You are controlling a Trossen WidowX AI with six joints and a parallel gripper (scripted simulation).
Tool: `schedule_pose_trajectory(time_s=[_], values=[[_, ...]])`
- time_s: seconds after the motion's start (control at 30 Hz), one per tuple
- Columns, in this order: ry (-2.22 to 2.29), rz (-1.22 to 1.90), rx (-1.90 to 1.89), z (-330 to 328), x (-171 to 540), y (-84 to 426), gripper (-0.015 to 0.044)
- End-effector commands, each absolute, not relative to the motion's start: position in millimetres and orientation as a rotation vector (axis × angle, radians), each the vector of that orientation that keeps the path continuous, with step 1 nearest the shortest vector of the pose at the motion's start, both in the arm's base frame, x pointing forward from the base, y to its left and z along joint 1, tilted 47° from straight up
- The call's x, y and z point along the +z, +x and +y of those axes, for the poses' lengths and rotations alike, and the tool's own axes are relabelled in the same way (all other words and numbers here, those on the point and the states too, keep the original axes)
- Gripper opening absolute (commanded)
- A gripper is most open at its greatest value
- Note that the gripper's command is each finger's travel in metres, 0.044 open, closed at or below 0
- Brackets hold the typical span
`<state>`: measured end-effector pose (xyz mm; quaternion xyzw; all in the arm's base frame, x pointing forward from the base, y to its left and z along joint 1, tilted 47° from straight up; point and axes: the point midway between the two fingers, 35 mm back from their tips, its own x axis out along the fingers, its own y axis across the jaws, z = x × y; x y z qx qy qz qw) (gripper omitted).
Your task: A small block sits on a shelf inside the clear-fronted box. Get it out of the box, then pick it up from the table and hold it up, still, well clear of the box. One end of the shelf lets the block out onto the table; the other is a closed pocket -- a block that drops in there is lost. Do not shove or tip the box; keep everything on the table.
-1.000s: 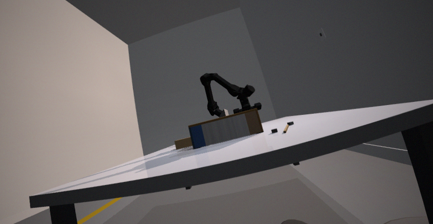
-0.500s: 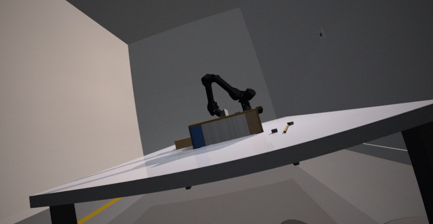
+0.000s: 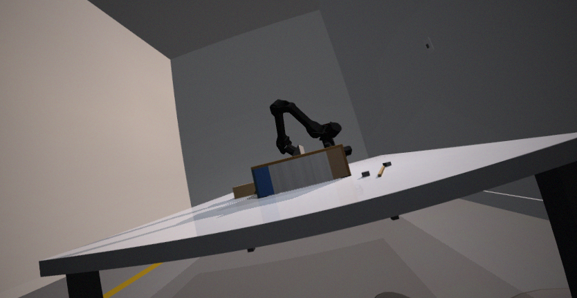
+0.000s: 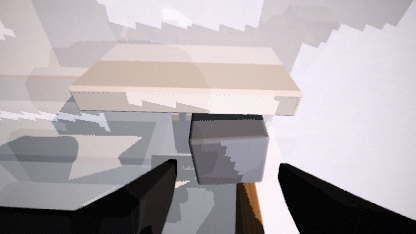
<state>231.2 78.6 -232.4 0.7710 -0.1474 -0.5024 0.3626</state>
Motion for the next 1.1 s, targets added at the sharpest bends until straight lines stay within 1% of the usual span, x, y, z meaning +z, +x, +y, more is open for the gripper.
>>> schedule_pose_trajectory(time_s=[0.0,0.13,0.4,0.5,0.57,0.93,1.07], values=[[1.971,-0.379,-1.291,71,-237,228,0.0285],[1.971,-0.38,-1.291,68,-239,228,0.0285],[1.971,-0.38,-1.291,68,-239,228,0.0075],[1.971,-0.38,-1.291,68,-239,228,0.0055],[1.999,-0.384,-1.295,72,-239,229,0.0003],[1.985,-0.378,-1.297,111,-202,227,0.0],[1.98,-0.378,-1.296,116,-197,226,0.0]])
